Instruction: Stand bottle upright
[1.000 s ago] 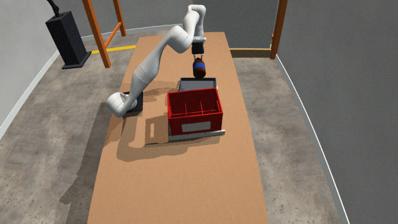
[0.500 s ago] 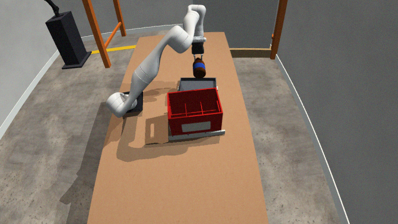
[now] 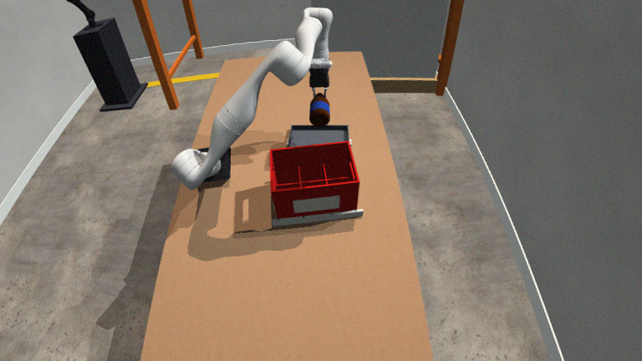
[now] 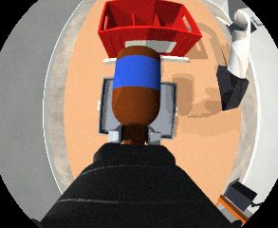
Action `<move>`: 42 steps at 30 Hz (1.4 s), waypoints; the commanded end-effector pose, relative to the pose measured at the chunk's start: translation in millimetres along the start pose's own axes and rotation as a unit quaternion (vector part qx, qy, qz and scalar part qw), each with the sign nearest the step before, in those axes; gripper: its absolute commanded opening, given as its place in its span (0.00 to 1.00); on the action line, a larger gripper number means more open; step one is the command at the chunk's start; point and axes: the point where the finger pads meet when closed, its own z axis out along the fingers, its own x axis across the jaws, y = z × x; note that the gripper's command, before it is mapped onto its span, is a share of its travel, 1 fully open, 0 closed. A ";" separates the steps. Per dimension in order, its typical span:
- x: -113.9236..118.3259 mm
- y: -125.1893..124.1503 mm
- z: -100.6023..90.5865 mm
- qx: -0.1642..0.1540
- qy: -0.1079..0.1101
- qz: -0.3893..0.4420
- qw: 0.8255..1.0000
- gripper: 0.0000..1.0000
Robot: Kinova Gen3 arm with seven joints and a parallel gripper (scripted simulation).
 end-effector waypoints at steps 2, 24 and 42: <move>-0.2 0.5 -1.6 -0.001 -0.001 0.016 1.000 0.00; -0.2 0.7 -1.7 -0.001 -0.001 0.097 0.995 0.00; -0.2 0.7 -1.7 -0.001 -0.001 0.097 0.995 0.00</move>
